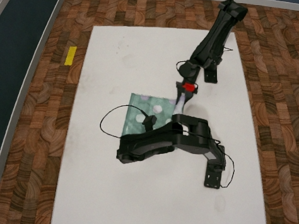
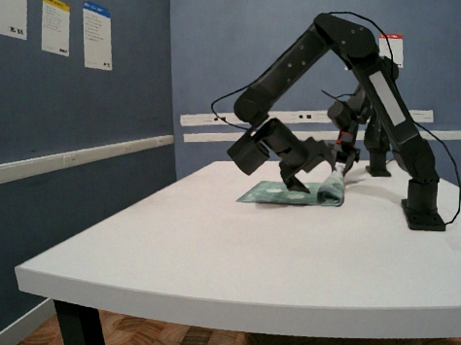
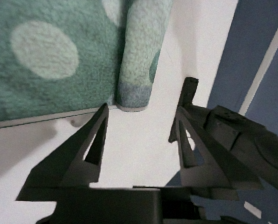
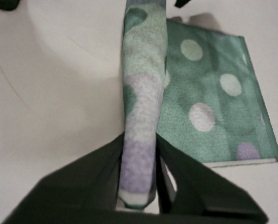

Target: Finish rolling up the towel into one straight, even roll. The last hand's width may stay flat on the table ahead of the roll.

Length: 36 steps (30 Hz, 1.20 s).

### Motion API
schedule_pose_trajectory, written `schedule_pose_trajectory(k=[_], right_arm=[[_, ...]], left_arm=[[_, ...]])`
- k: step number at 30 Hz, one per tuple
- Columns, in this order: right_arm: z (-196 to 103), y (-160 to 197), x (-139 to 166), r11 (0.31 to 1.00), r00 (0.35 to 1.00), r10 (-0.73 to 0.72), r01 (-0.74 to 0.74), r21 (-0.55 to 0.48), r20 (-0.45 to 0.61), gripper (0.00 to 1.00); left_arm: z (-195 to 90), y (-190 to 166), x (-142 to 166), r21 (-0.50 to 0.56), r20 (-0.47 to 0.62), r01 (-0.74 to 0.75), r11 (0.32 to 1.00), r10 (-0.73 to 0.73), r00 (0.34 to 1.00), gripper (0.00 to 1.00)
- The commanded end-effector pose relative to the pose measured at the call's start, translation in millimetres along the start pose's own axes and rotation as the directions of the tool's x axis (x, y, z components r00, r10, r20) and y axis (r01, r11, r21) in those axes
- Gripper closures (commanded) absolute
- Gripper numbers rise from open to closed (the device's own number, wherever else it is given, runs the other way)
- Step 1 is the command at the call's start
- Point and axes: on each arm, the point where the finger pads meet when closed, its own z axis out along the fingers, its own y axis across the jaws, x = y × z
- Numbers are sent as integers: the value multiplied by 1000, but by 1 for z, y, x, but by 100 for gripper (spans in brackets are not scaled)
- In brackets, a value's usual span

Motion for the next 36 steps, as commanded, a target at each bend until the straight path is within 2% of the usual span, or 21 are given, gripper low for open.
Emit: schedule_pose_trajectory(k=[1, 7, 12, 16, 18, 22, 28, 33, 36], right_arm=[[0, 5, -9, 996, 999, 36, -35, -86, 10, 71], [-1, 5, -10, 966, 990, 144, -142, -216, -6, 71], [-3, 5, -11, 914, 971, 239, -236, -329, -34, 71], [-4, 4, -12, 857, 949, 310, -308, -414, -64, 71], [-4, 4, -12, 857, 949, 310, -308, -414, -64, 71], [-5, 4, -13, 789, 923, 373, -371, -489, -98, 71], [-6, 4, -14, 684, 881, 448, -447, -577, -152, 71], [-7, 3, -14, 609, 852, 489, -489, -625, -190, 71], [-7, 3, -14, 597, 847, 494, -495, -631, -196, 71]], left_arm=[[-16, -1, -5, 118, -24, -15, 993, 18, 1000, 15], [-17, -2, -6, 82, -18, -44, 996, 46, 999, 13], [-11, -9, -9, -44, -7, -144, 989, 143, 990, 11], [-5, -17, -11, -186, -10, -250, 950, 253, 967, 10], [-5, -17, -11, -186, -10, -250, 950, 253, 967, 10], [2, -25, -15, -339, -31, -358, 870, 369, 929, 8], [12, -37, -19, -534, -95, -482, 695, 517, 851, 6], [18, -45, -22, -634, -151, -537, 557, 591, 792, 4], [19, -46, -22, -646, -159, -543, 537, 600, 784, 4]])
